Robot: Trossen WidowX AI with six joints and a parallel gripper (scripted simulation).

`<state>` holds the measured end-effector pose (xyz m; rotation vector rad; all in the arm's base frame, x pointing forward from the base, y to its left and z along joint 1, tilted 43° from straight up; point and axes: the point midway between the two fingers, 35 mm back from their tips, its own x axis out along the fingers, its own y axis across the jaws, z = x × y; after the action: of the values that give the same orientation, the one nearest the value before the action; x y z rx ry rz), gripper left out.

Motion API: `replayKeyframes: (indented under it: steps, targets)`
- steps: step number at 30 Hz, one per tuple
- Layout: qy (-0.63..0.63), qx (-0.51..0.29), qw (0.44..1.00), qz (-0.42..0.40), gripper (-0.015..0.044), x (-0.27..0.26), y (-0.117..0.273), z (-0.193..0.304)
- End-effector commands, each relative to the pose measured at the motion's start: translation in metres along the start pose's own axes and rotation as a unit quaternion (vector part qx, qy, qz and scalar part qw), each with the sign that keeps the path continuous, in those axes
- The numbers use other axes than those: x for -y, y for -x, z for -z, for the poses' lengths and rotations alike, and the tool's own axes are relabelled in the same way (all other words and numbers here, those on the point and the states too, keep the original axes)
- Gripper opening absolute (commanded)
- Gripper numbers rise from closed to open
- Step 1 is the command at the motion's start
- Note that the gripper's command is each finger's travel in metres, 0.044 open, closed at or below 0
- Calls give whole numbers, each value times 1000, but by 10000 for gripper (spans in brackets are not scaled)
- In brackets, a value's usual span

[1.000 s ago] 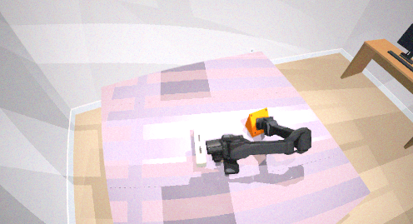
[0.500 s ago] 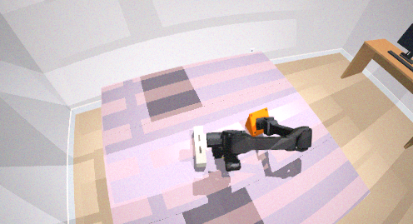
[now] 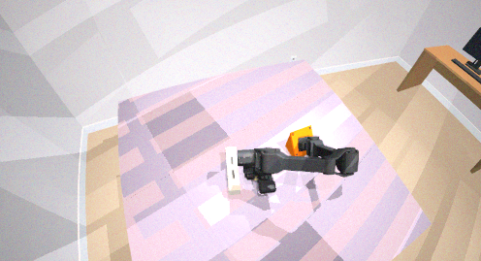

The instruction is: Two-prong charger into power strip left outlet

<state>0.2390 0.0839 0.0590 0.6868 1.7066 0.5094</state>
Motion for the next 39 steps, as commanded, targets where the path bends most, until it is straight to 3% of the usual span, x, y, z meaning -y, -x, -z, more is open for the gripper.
replayKeyframes:
  steps: [1,39]
  targets:
    - [4,-2,1000,3,0,12,-10,0]
    - [9,-1,1000,3,0,17,-12,-45]
